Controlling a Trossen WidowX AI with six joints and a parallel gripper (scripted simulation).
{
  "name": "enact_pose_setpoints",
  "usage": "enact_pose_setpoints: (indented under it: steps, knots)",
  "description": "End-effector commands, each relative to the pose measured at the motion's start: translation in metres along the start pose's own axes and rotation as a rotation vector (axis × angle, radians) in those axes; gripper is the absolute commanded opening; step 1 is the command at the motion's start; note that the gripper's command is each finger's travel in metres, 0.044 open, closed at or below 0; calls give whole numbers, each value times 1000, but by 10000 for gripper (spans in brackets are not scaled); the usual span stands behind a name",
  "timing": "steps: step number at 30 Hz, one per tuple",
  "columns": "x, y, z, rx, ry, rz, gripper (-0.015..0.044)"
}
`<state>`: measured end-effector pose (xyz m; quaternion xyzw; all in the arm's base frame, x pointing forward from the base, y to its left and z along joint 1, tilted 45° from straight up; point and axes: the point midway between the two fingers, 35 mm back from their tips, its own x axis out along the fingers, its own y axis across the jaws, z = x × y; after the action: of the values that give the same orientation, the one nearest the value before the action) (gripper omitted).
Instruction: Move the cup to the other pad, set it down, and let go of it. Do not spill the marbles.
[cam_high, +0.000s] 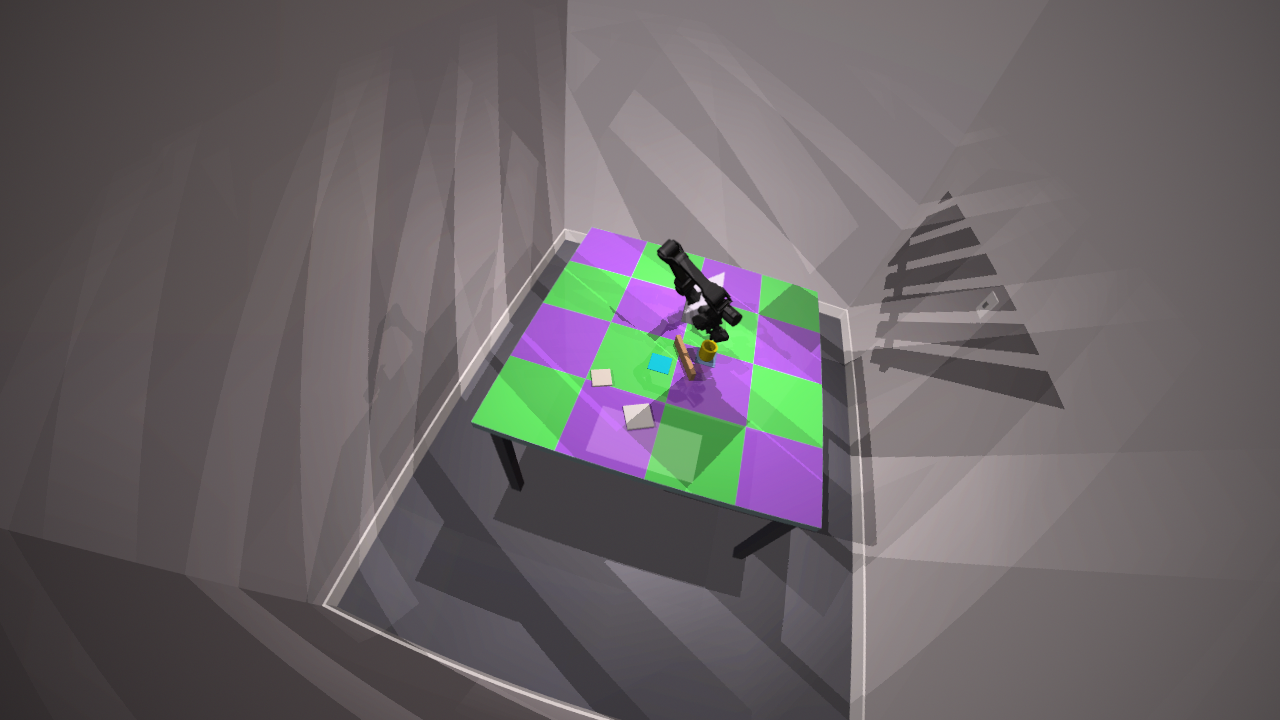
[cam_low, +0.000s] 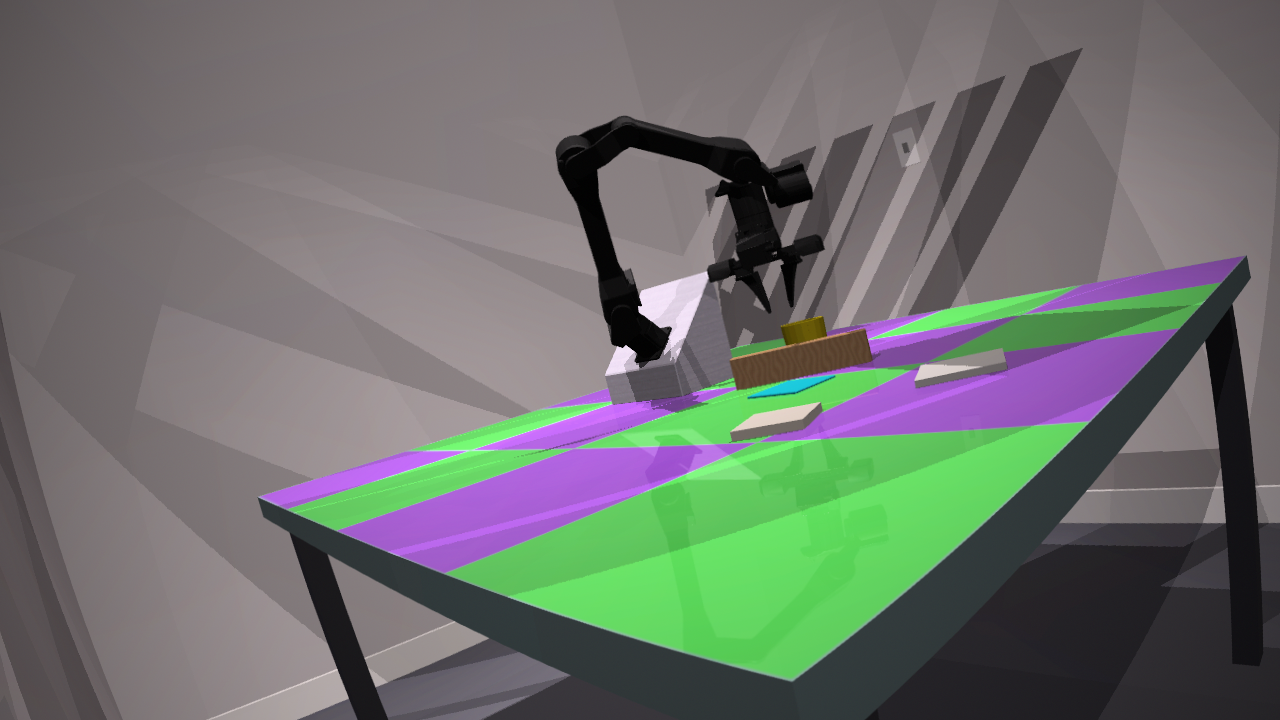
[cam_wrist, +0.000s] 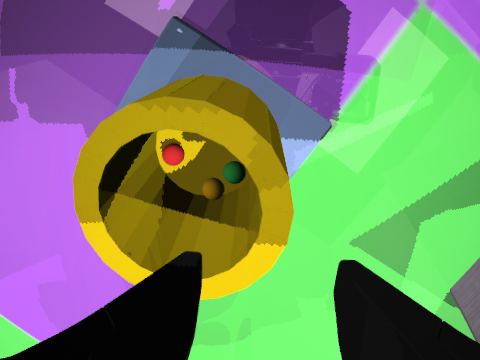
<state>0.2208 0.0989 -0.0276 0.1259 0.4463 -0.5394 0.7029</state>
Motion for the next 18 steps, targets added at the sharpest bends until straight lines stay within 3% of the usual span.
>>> enact_pose_setpoints:
  steps: [1,18]
  knots:
    - [0,-2,-1,28,-59,-31,167]
    - [19,0,0,28,-59,-31,167]
